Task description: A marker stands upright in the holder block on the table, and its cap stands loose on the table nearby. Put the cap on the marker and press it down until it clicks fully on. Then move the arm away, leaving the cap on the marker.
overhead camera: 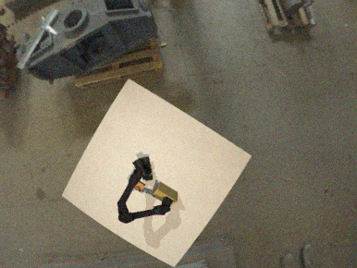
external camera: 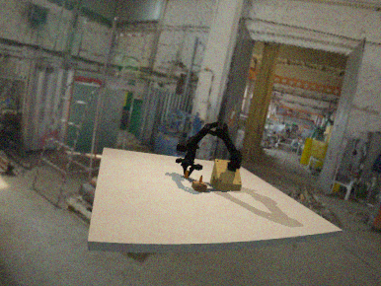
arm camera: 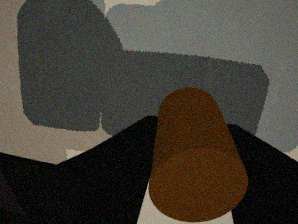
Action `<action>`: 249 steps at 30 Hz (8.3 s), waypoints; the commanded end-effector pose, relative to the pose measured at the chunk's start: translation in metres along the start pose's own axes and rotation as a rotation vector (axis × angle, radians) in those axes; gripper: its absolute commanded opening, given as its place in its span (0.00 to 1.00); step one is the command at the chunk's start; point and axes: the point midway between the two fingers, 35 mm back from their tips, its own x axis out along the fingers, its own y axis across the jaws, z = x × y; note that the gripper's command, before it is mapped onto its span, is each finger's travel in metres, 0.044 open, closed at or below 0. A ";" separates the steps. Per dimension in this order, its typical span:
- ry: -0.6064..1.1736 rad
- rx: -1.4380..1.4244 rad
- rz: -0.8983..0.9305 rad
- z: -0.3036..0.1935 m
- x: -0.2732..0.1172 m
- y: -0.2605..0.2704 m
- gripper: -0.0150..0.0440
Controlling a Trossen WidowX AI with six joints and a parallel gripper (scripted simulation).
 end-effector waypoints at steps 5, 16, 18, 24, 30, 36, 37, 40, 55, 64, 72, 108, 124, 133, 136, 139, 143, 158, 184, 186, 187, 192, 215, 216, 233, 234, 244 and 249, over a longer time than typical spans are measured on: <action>-0.002 0.004 -0.001 0.000 -0.004 0.000 0.25; 0.000 0.004 -0.003 0.000 -0.039 -0.002 0.25; 0.000 0.004 -0.003 0.000 -0.046 -0.002 0.25; 0.000 0.004 -0.002 -0.001 -0.061 -0.001 0.25; 0.002 0.003 -0.004 0.008 -0.065 0.005 0.25; 0.005 0.002 -0.005 0.023 -0.071 0.016 0.25; 0.005 0.002 -0.006 0.025 -0.072 0.018 0.25; 0.006 0.003 -0.007 0.032 -0.075 0.025 0.25; 0.006 0.005 -0.008 0.065 -0.089 0.058 0.25; 0.005 0.006 -0.007 0.081 -0.095 0.081 0.25; 0.008 0.004 -0.009 0.092 -0.100 0.101 0.25; -0.004 0.007 0.006 0.115 -0.098 0.157 0.25; -0.004 0.007 0.006 0.116 -0.072 0.157 0.25; -0.005 0.007 0.008 0.116 -0.057 0.158 0.25; -0.006 0.007 0.008 0.116 -0.053 0.158 0.25; -0.006 0.007 0.009 0.116 -0.052 0.158 0.25; -0.006 0.007 0.009 0.116 -0.052 0.158 0.25; -0.004 0.003 0.007 0.116 -0.052 0.158 0.70; -0.001 0.140 0.005 0.115 -0.125 0.156 0.87; -0.001 0.327 0.006 0.114 -0.123 0.155 0.78; -0.001 0.421 0.006 0.114 -0.122 0.155 0.73; -0.001 0.744 0.007 0.114 -0.117 0.154 0.51; -0.001 0.744 0.007 0.114 -0.114 0.154 0.25; -0.001 0.744 0.007 0.114 -0.113 0.154 0.25; -0.002 0.744 0.008 0.114 -0.090 0.154 0.25; -0.002 0.744 0.008 0.114 -0.089 0.154 0.25; -0.006 0.739 0.005 0.116 -0.084 0.153 0.25; -0.006 0.739 0.005 0.116 -0.084 0.153 0.25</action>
